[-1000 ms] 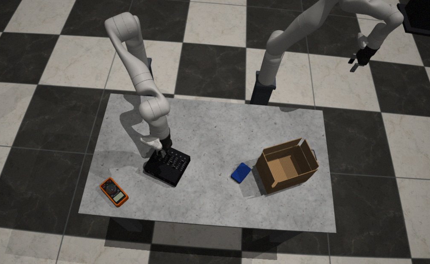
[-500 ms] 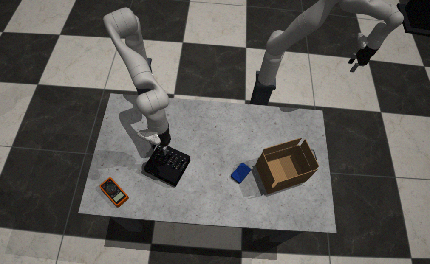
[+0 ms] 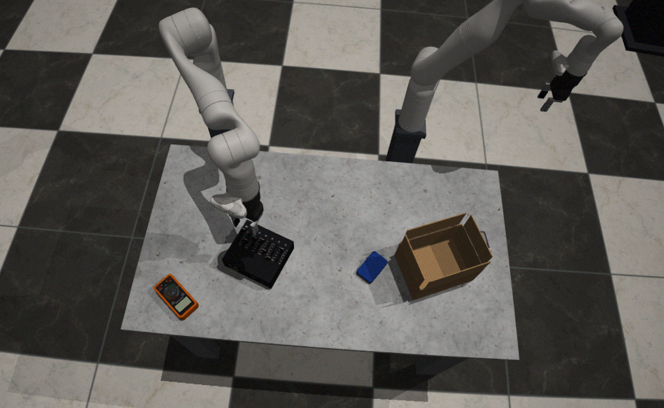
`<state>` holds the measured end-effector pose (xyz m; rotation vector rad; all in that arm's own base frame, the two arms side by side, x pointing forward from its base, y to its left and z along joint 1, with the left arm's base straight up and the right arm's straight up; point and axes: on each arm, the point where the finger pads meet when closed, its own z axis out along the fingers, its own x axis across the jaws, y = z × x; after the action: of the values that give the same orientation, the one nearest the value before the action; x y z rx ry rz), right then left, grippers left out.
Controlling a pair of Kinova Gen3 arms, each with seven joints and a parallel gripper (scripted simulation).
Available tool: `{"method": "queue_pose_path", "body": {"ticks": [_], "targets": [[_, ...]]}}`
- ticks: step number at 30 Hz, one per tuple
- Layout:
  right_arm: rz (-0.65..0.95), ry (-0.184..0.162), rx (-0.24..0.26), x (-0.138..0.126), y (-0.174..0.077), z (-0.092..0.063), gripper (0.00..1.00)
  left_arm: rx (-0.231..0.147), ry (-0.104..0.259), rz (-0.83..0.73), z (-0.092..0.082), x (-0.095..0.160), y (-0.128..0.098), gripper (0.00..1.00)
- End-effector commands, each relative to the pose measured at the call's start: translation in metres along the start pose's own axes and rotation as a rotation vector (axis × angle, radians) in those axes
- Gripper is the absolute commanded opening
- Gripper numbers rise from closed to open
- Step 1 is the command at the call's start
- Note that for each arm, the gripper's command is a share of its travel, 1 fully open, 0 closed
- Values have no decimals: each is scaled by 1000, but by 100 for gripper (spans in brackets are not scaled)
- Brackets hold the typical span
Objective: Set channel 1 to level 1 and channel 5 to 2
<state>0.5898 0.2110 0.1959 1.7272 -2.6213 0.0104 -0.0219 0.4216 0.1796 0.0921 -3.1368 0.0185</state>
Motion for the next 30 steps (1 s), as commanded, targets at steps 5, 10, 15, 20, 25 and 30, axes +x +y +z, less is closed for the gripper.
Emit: {"method": "queue_pose_path", "body": {"ticks": [5, 10, 15, 20, 25, 30], "targets": [[-4, -6, -4, -1, 1, -4, 100, -12, -4, 7, -1, 0, 3, 100], [-4, -6, -4, -1, 1, -4, 100, -12, -4, 7, -1, 0, 3, 100], [-4, -6, -4, -1, 1, -4, 100, -12, -4, 7, -1, 0, 3, 100], [-4, -6, -4, -1, 1, -4, 100, -12, -4, 7, -1, 0, 3, 100], [-4, -6, -4, -1, 1, -4, 100, -12, -4, 7, -1, 0, 3, 100], [-4, -6, -4, -1, 1, -4, 100, -12, -4, 7, -1, 0, 3, 100]]}}
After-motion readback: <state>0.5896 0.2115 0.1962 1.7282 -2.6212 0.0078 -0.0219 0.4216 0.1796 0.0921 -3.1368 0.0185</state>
